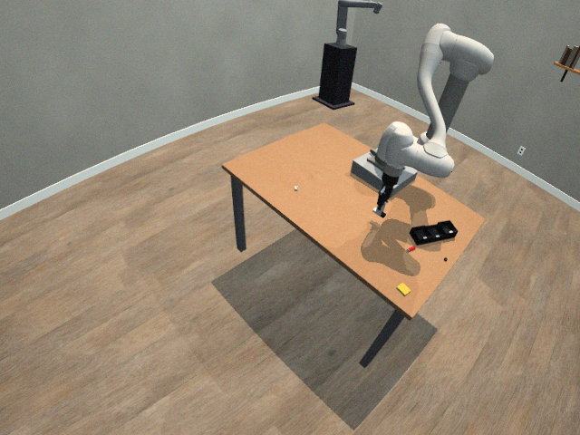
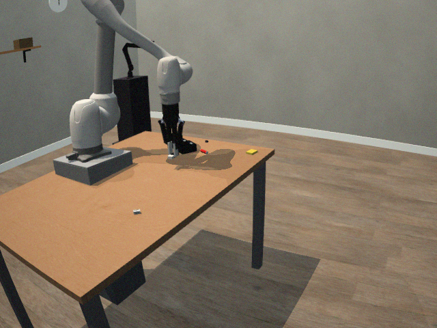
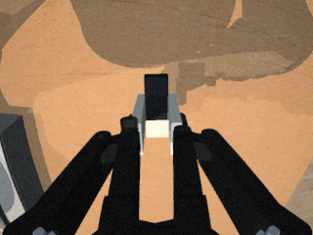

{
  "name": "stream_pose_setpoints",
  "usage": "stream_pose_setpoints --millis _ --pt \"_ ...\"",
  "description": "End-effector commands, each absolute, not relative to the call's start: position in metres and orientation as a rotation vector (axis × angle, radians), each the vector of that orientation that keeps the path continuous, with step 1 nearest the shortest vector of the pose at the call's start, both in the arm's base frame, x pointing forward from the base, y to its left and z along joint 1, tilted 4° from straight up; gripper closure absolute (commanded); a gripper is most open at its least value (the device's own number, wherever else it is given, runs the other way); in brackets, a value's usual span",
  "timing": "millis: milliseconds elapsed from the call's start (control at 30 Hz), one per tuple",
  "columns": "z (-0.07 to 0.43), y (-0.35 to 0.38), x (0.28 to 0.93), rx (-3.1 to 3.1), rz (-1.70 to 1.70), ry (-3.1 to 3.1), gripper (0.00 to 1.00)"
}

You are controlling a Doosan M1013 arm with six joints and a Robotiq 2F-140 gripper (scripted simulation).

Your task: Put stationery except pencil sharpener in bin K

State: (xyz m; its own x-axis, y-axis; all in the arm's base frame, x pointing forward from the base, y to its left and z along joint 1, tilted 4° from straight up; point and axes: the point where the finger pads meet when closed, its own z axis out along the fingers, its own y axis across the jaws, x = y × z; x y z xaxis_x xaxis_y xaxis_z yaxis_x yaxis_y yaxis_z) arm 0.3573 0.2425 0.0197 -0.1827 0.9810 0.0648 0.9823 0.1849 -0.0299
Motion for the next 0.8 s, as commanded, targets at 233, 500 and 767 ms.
stream_pose_setpoints --millis 233,500,767 --pt "0.024 0.244 0.363 -1.967 -0.038 -2.366 0.8" --pt "0.026 0.244 0.366 -1.967 -0.038 -2.366 0.8" --pt "0.034 0.242 0.358 -1.967 -0.038 -2.366 0.8"
